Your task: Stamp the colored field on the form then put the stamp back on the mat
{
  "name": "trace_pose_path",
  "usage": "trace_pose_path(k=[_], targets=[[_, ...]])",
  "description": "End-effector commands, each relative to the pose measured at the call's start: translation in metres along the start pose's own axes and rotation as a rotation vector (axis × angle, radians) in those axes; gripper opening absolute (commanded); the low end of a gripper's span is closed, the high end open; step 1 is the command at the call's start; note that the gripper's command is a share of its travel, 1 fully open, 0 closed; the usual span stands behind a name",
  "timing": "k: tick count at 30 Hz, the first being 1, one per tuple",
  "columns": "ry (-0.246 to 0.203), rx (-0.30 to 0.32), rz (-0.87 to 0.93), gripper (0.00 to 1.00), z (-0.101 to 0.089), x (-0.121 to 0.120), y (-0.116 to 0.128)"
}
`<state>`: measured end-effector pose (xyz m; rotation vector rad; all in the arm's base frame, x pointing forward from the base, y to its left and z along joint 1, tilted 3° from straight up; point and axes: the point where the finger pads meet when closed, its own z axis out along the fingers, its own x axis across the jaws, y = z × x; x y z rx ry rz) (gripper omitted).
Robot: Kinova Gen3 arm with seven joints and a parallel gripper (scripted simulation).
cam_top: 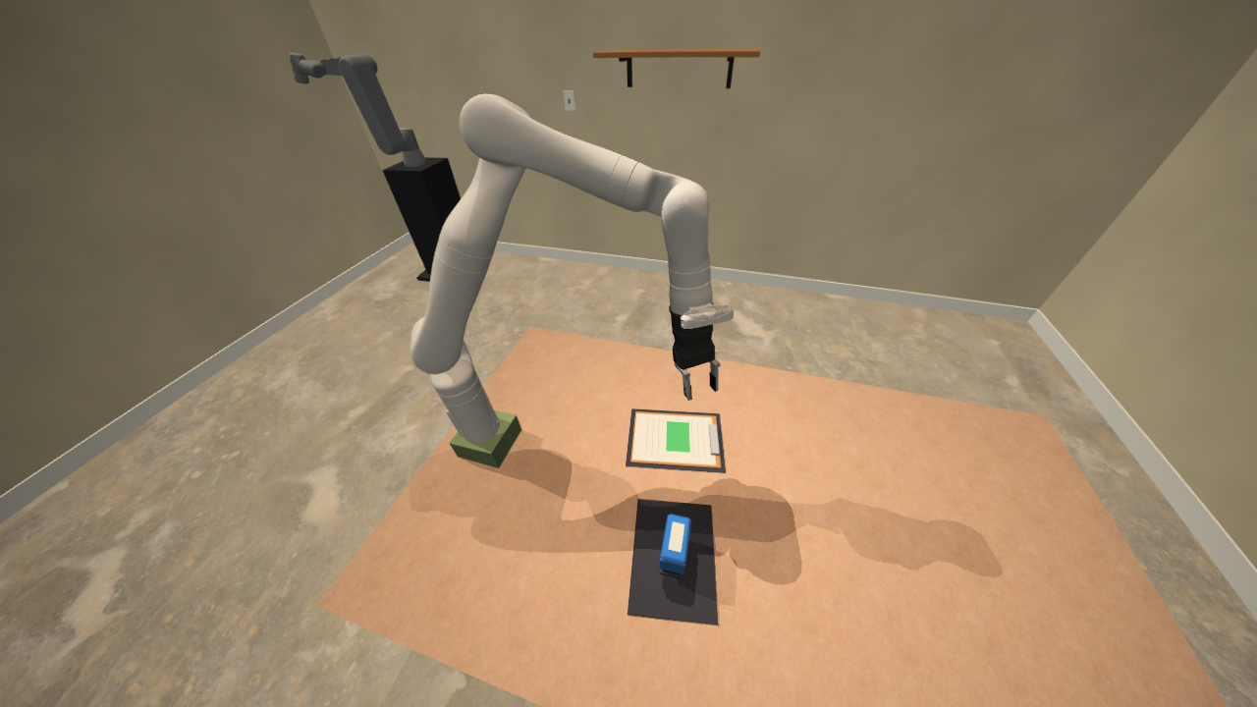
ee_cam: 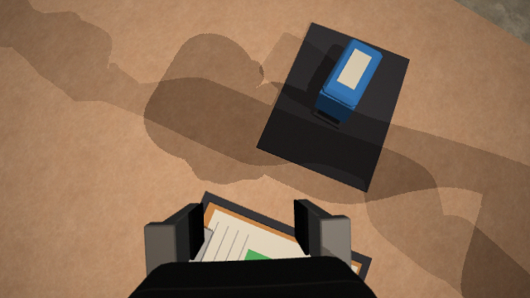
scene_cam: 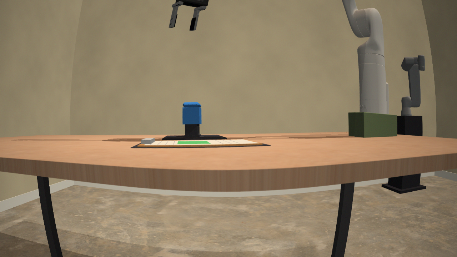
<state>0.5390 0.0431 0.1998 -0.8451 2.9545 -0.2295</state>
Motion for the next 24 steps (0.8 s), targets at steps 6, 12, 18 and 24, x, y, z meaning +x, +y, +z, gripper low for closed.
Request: trace_pose_path(k=[6, 12, 18, 24], targets=[[0.01, -0.014, 0.041, 1.0, 0.011, 0.006, -0.014], [0.01, -0.014, 0.041, 1.0, 0.011, 0.006, -0.014], [0.019, -0.027, 0.078, 1.0, 0.021, 0.012, -0.026], [0.027, -0.04, 0.114, 1.0, 0.031, 0.019, -0.036]])
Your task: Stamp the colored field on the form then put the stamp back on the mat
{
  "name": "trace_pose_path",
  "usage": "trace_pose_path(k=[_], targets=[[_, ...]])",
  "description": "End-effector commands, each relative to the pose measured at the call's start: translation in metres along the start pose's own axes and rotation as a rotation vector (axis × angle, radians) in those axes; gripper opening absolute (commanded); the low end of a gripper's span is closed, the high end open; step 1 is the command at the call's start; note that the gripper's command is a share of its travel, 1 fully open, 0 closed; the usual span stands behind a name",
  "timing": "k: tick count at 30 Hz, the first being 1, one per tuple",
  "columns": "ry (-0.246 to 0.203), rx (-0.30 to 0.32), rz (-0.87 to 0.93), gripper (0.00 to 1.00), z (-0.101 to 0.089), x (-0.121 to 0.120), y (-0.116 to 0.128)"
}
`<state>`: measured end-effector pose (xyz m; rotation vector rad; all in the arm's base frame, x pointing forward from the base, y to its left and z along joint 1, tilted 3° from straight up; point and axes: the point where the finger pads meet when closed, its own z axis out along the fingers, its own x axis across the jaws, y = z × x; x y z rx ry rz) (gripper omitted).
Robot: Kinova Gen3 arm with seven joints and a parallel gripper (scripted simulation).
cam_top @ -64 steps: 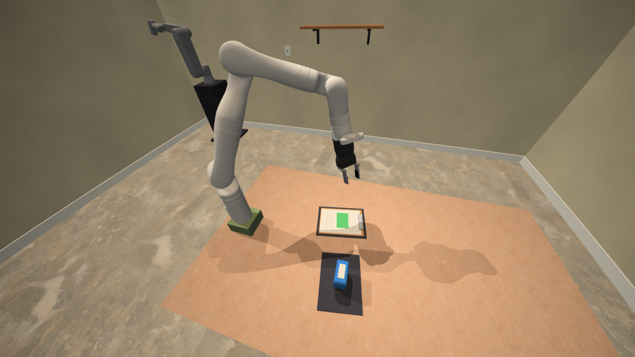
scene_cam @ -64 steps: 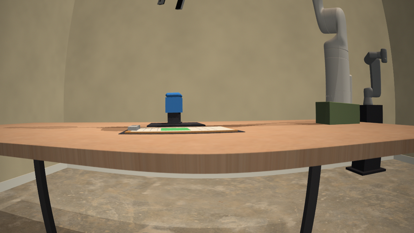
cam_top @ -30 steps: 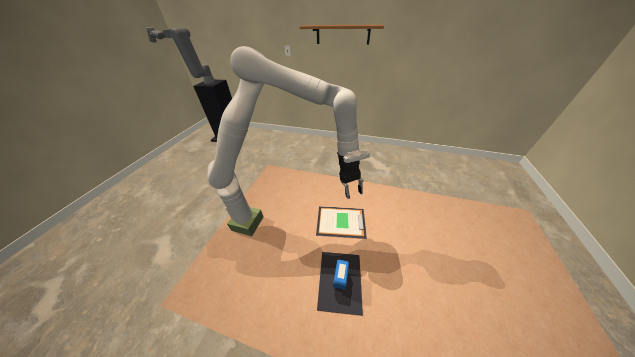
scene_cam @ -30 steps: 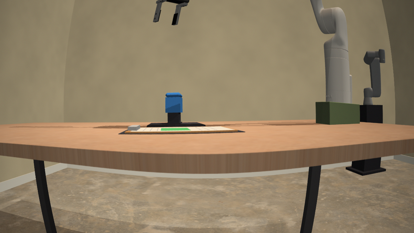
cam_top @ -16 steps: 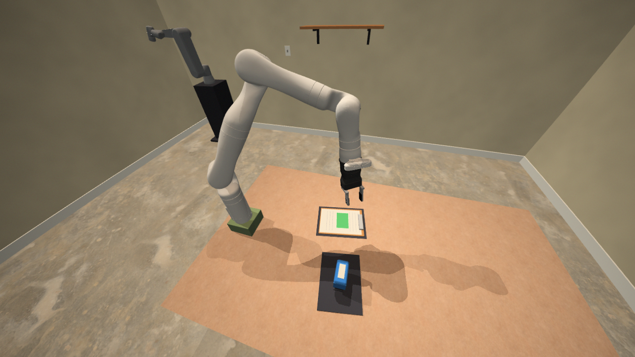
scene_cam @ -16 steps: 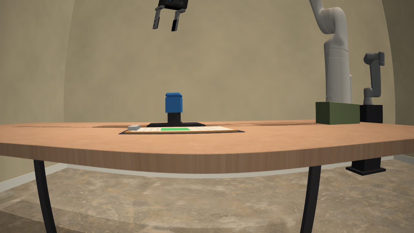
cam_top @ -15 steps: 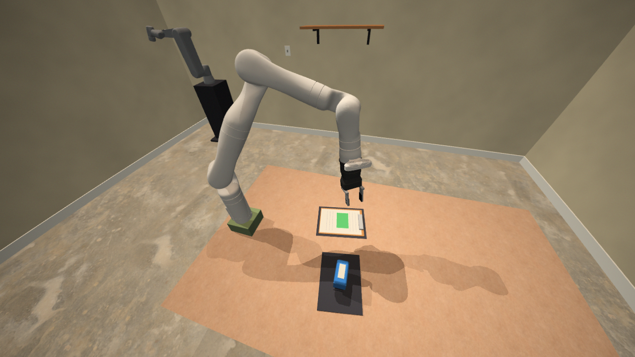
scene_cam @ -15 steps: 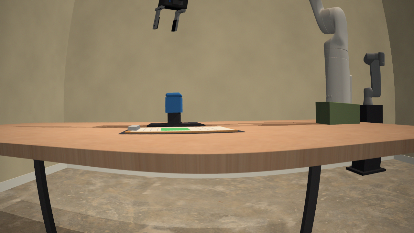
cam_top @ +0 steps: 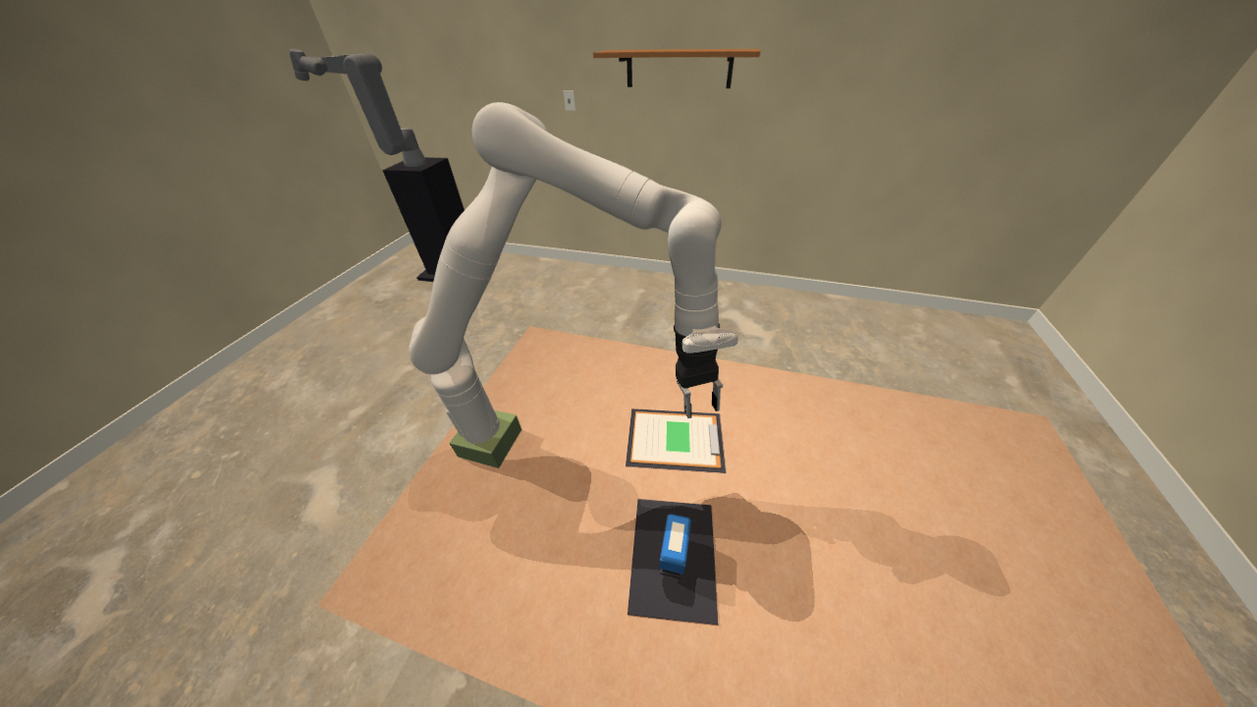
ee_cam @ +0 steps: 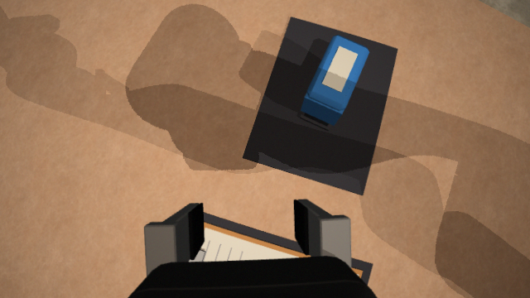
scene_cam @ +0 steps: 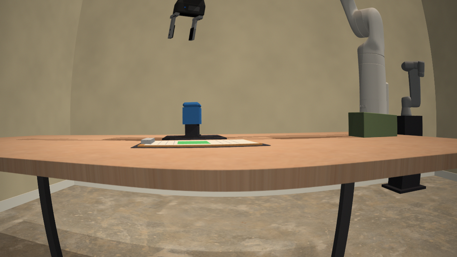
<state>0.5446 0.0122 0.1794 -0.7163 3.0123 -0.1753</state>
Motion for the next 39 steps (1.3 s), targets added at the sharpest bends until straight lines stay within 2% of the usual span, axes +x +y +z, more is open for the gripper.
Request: trace_pose_path(k=[1, 7, 8, 16, 17, 25, 26, 34, 35, 39], targets=[[0.01, -0.001, 0.024, 1.0, 0.006, 0.005, -0.012], [0.01, -0.001, 0.024, 1.0, 0.006, 0.005, -0.012], [0.017, -0.013, 0.059, 1.0, 0.015, 0.011, -0.023], [0.017, -0.013, 0.059, 1.0, 0.015, 0.011, -0.023], [0.024, -0.025, 0.092, 1.0, 0.024, 0.016, -0.034], [0.024, -0.025, 0.092, 1.0, 0.024, 0.016, -0.034], [0.03, -0.036, 0.124, 1.0, 0.032, 0.022, -0.044], [0.03, -0.036, 0.124, 1.0, 0.032, 0.022, -0.044], [0.036, -0.047, 0.154, 1.0, 0.04, 0.027, -0.053], [0.036, -0.047, 0.154, 1.0, 0.04, 0.027, -0.053]])
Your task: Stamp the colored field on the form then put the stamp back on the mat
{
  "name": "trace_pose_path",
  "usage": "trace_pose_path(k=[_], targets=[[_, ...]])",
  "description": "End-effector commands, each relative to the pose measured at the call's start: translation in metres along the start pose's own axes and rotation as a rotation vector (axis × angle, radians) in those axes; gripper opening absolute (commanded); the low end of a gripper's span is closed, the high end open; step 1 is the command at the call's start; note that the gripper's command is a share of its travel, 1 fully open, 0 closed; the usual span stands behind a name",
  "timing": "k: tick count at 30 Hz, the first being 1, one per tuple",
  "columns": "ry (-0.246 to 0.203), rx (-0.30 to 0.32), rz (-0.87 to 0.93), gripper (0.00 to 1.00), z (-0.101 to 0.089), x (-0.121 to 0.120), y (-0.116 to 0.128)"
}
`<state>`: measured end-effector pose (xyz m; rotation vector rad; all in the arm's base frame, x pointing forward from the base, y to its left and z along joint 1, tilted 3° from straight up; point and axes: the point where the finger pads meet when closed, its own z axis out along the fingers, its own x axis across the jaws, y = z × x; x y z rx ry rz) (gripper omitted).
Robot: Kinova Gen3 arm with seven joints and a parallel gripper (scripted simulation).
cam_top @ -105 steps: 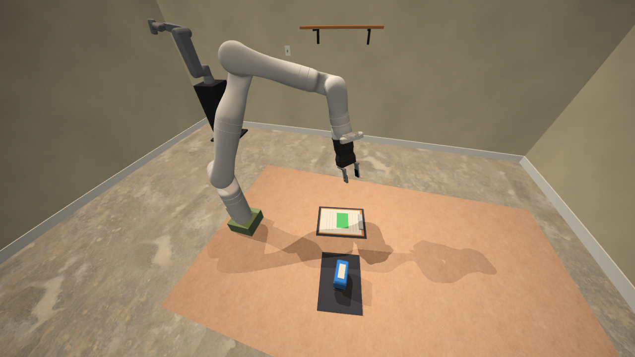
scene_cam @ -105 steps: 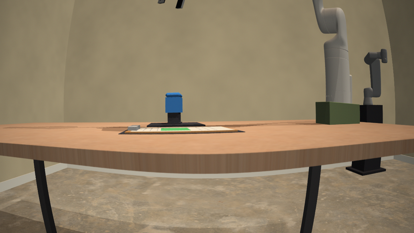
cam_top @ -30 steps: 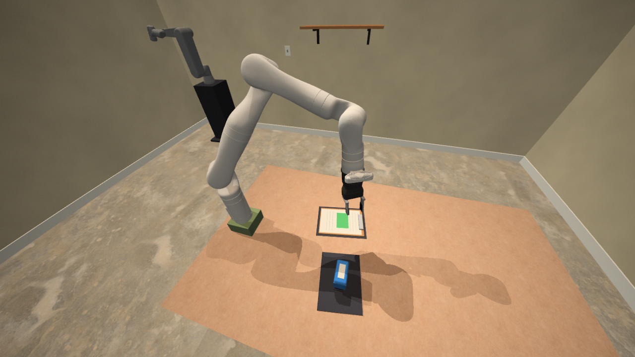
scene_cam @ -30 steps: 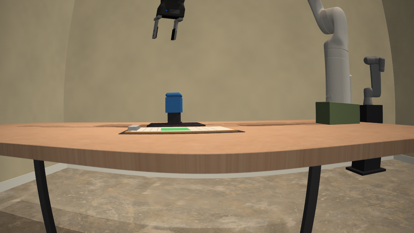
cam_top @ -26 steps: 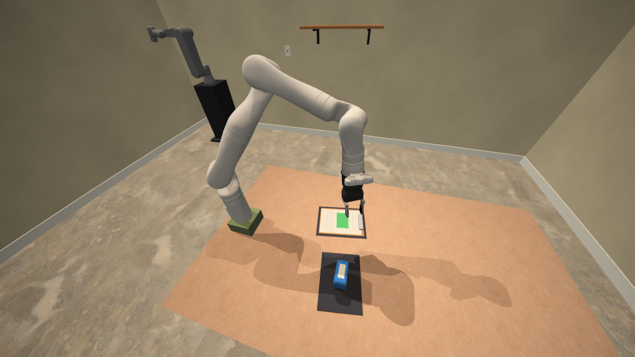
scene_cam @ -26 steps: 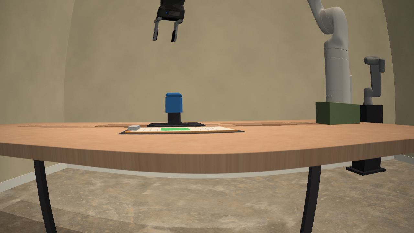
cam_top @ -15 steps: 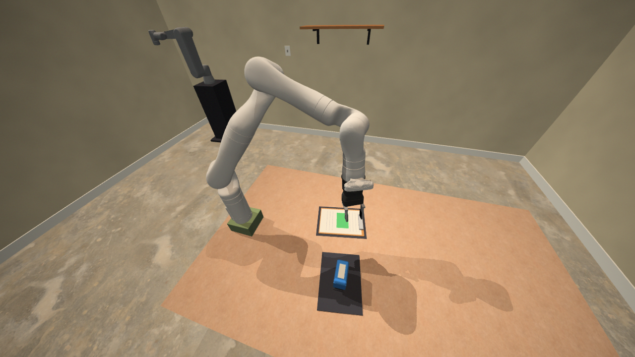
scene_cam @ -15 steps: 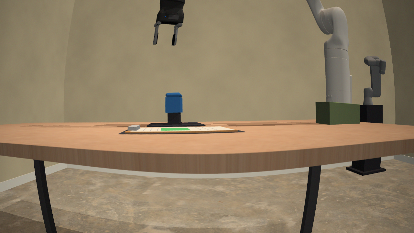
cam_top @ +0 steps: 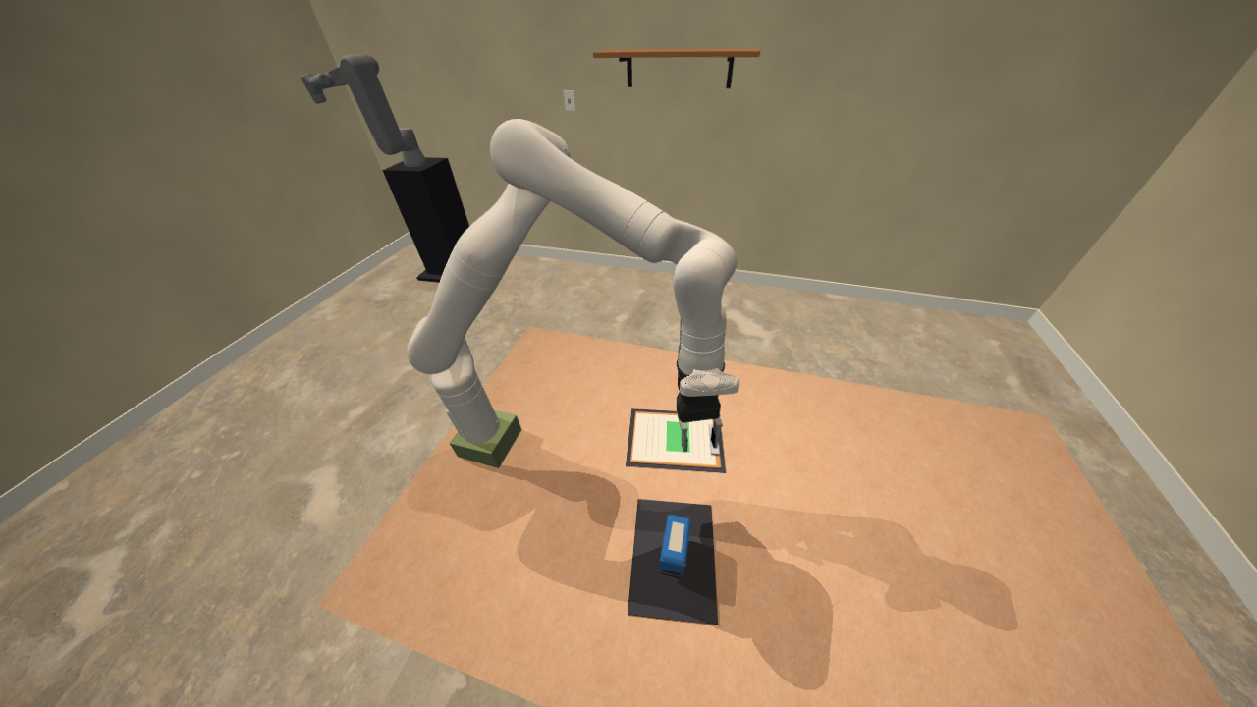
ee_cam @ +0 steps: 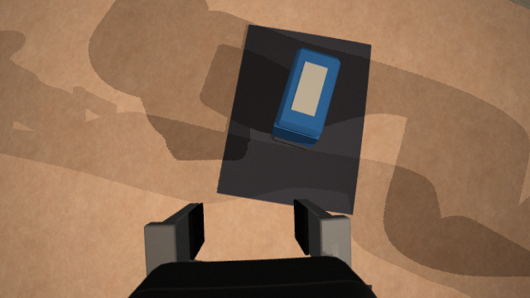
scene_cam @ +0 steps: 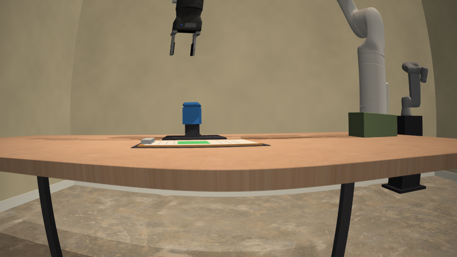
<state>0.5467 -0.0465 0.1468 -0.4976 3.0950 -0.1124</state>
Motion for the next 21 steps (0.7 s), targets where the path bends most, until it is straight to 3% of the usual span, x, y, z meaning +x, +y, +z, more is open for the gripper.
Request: trace_pose_path(k=[1, 21], targets=[[0.002, 0.001, 0.008, 1.0, 0.001, 0.001, -0.004], [0.013, -0.019, 0.065, 1.0, 0.015, 0.009, -0.024]])
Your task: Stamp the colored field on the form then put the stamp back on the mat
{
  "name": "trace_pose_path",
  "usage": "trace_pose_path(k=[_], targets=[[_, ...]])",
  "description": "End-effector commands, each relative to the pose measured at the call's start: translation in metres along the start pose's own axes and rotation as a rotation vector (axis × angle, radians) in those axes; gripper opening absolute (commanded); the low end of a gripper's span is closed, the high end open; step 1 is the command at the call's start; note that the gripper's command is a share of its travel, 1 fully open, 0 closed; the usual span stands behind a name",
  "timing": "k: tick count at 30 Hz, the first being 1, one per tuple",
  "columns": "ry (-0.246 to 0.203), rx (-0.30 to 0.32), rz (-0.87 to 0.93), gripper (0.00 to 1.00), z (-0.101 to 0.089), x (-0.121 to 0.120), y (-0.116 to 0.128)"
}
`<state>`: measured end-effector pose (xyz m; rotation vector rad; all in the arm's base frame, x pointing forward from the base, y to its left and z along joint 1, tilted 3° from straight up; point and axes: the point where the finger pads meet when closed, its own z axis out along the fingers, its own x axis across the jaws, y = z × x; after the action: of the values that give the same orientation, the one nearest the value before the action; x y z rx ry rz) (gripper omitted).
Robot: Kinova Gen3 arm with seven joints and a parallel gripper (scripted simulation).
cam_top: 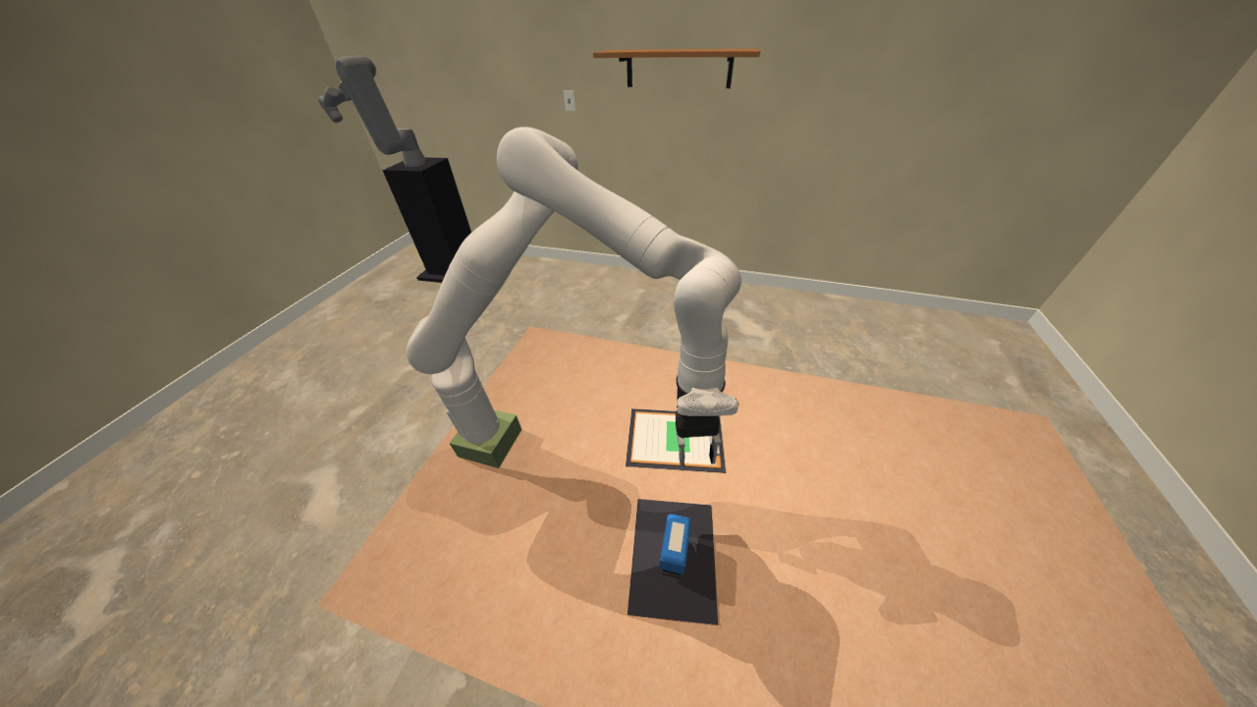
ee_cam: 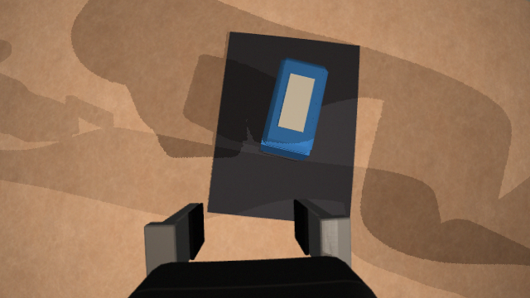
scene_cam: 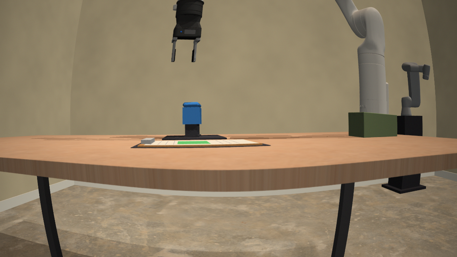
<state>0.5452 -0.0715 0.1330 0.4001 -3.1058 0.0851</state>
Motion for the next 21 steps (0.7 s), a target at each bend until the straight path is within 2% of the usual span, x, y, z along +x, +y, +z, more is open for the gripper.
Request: trace_pose_path(k=[1, 2, 9, 10, 17, 18, 21], targets=[[-0.001, 0.0, 0.002, 1.0, 0.0, 0.0, -0.001], [0.004, -0.009, 0.029, 1.0, 0.006, 0.003, -0.011], [0.004, -0.009, 0.029, 1.0, 0.006, 0.003, -0.011], [0.008, -0.017, 0.053, 1.0, 0.012, 0.007, -0.019], [0.008, -0.017, 0.053, 1.0, 0.012, 0.007, -0.019], [0.012, -0.025, 0.077, 1.0, 0.018, 0.01, -0.027], [0.012, -0.025, 0.077, 1.0, 0.018, 0.01, -0.027]])
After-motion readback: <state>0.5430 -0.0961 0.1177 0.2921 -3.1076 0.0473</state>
